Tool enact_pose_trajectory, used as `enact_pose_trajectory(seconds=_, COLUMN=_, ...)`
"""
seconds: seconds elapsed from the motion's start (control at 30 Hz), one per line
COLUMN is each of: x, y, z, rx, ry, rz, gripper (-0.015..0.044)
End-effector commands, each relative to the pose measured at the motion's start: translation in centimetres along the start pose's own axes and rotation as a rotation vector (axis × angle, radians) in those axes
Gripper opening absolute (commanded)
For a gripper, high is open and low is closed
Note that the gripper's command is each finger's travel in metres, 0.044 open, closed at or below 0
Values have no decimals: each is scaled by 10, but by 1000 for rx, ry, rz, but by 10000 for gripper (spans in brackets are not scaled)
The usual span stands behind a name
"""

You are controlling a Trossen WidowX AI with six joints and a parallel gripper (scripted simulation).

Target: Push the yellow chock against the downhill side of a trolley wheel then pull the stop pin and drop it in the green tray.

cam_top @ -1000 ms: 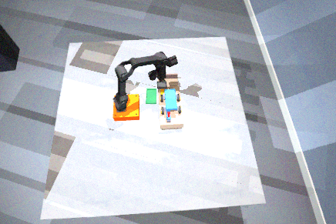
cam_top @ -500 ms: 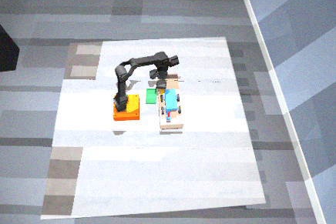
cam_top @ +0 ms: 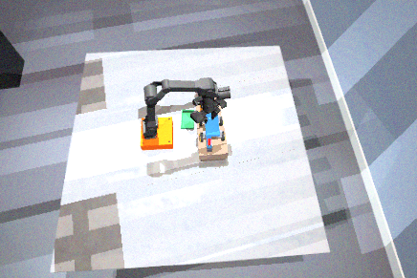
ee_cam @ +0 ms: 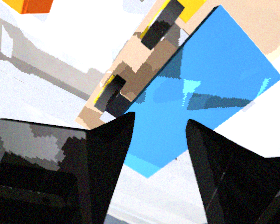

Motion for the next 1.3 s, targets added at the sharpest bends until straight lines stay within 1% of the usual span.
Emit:
enact_pose_trajectory(seconds=0.0, x=-2, y=13, z=-28, rx=197, ry=38, rz=18, gripper=190)
enact_pose_trajectory(seconds=0.17, x=-2, y=40, z=-65, rx=486, ry=90, rz=53, gripper=190)
enact_pose_trajectory(seconds=0.23, x=-2, y=48, z=-73, rx=559, ry=104, rz=62, gripper=190)
enact_pose_trajectory(seconds=0.47, x=-1, y=49, z=-74, rx=568, ry=106, rz=63, gripper=190)
enact_pose_trajectory(seconds=1.07, x=26, y=51, z=-77, rx=568, ry=106, rz=63, gripper=190)
enact_pose_trajectory(seconds=1.27, x=27, y=51, z=-77, rx=568, ry=106, rz=63, gripper=190)
Point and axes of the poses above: the point midway between the two fingers, 35 mm back from their tips, its own x axis out along the fingers, its own y axis across the jaws, z = x × y, the point moved 2 cm from there along -x, back along the fingers, and after that the axes turned 2 degrees about x, right-handed, at the moved point
